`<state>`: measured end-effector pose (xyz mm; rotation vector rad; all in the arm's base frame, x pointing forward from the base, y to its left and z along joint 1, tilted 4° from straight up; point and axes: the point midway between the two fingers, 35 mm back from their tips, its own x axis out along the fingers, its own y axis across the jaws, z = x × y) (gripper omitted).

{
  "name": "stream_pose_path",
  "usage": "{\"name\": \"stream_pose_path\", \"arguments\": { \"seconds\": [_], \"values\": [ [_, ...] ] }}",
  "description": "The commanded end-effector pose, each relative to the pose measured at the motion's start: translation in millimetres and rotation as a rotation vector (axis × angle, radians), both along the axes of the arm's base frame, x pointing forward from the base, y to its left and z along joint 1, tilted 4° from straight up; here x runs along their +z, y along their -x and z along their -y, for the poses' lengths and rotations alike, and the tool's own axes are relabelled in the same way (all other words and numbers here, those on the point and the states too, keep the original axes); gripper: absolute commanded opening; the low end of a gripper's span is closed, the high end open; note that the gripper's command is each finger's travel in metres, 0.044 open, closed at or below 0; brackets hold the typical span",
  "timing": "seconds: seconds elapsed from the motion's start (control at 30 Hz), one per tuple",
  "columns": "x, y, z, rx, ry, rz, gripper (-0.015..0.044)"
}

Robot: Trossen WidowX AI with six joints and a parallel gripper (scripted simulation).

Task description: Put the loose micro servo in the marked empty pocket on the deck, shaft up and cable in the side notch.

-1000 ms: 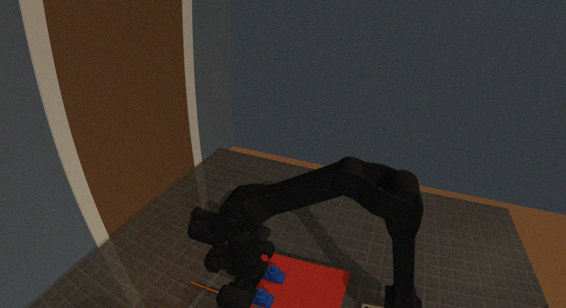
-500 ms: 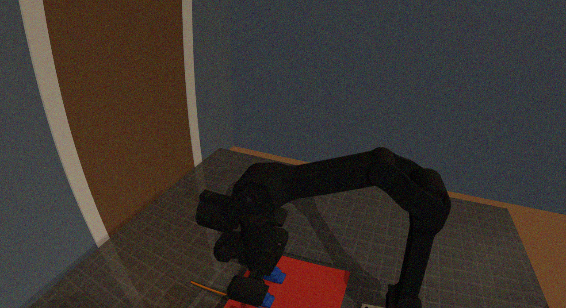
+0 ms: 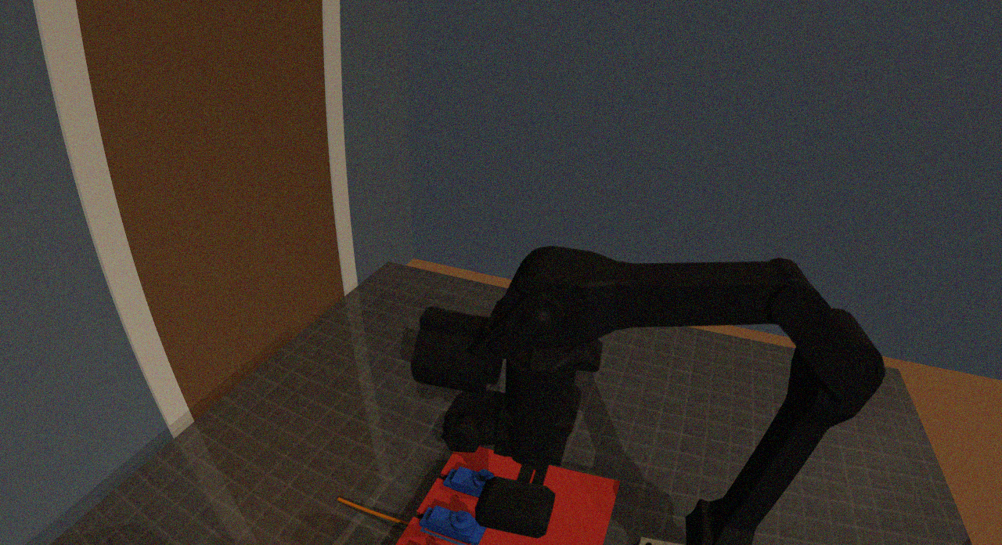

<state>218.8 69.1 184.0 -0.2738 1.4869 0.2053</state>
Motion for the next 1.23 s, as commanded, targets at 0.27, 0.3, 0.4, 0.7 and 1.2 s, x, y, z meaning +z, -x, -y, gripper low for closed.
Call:
{"name": "stream_pose_path", "arguments": {
  "seconds": [0.27, 0.3, 0.4, 0.7, 1.2],
  "values": [
    [39, 3, -1, 0.0, -0.007, 0.021, 0.044],
    [39, 3, -1, 0.0, -0.007, 0.021, 0.044],
    [39, 3, -1, 0.0, -0.007, 0.021, 0.044],
    [39, 3, -1, 0.0, -0.007, 0.021, 0.044],
    [39, 3, -1, 0.0, -0.007, 0.021, 0.044]
  ]
}}
